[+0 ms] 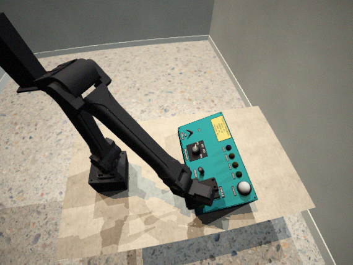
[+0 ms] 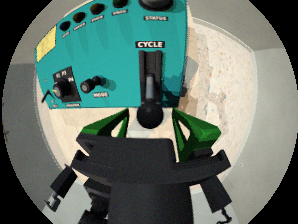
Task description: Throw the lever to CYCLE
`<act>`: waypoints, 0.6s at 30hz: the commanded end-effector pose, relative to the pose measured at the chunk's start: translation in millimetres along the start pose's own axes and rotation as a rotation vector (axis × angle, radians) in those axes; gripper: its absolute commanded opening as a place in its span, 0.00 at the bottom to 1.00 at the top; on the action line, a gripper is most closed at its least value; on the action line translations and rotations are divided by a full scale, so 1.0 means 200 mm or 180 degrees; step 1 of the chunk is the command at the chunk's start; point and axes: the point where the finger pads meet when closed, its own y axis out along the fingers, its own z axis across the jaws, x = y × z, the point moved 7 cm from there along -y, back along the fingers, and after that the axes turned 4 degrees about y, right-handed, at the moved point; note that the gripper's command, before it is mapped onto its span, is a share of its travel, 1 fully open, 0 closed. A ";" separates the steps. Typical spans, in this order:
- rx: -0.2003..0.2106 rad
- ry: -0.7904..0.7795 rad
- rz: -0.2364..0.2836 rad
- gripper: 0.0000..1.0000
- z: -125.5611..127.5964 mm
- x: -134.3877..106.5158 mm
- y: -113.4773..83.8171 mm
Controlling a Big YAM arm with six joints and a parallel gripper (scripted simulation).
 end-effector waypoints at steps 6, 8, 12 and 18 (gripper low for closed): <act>0.0005 0.0011 -0.0015 0.70 0.01 0.01 0.02; 0.0005 0.0011 -0.0015 0.70 0.01 0.01 0.02; 0.0005 0.0011 -0.0015 0.70 0.01 0.01 0.02; 0.0005 0.0011 -0.0015 0.70 0.01 0.01 0.02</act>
